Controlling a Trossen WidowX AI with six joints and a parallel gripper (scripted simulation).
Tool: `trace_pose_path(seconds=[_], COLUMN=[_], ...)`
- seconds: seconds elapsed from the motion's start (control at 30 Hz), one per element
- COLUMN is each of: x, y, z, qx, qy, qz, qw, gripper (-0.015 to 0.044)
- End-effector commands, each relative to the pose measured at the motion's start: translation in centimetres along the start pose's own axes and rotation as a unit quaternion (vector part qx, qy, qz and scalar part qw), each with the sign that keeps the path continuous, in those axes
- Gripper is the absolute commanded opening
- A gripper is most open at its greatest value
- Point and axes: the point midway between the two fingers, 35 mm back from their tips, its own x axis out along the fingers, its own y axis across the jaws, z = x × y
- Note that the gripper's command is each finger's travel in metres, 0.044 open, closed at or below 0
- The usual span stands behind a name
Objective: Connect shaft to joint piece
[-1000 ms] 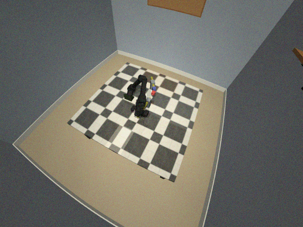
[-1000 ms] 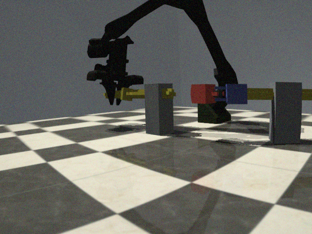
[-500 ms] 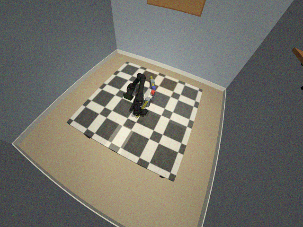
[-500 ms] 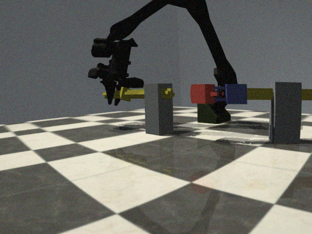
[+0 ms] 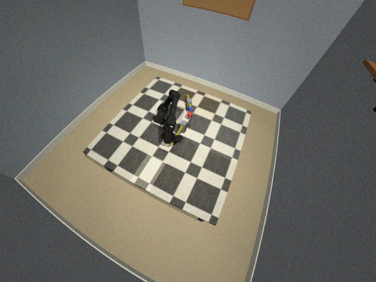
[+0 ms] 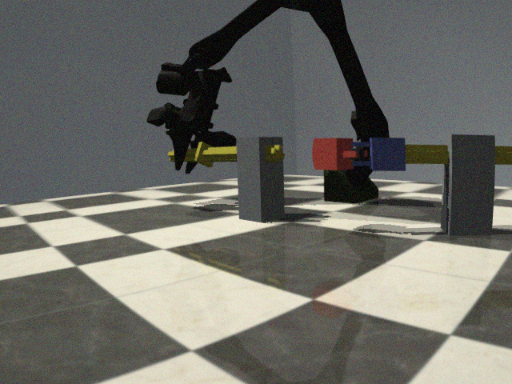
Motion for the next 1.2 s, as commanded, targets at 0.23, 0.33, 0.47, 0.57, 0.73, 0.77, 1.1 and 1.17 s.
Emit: trace_pose_path(seconds=[0.23, 0.33, 0.47, 0.57, 0.73, 0.77, 1.1, 1.17], x=[0.06, 0.06, 0.05, 0.05, 0.05, 0.04, 0.04, 0.03], y=[-0.05, -0.06, -0.06, -0.07, -0.08, -0.08, -0.11, -0.11], z=[0.09, 0.15, 0.23, 0.29, 0.39, 0.41, 0.62, 0.66], qx=[0.003, 0.003, 0.003, 0.003, 0.003, 0.003, 0.003, 0.003], qy=[0.002, 0.002, 0.002, 0.001, 0.001, 0.001, 0.001, 0.001], qz=[0.041, 0.052, 0.066, 0.077, 0.094, 0.098, 0.132, 0.139], qw=[0.999, 0.999, 0.998, 0.997, 0.996, 0.995, 0.991, 0.99], gripper=[0.0067, 0.0067, 0.0067, 0.0067, 0.0067, 0.0067, 0.0067, 0.0067])
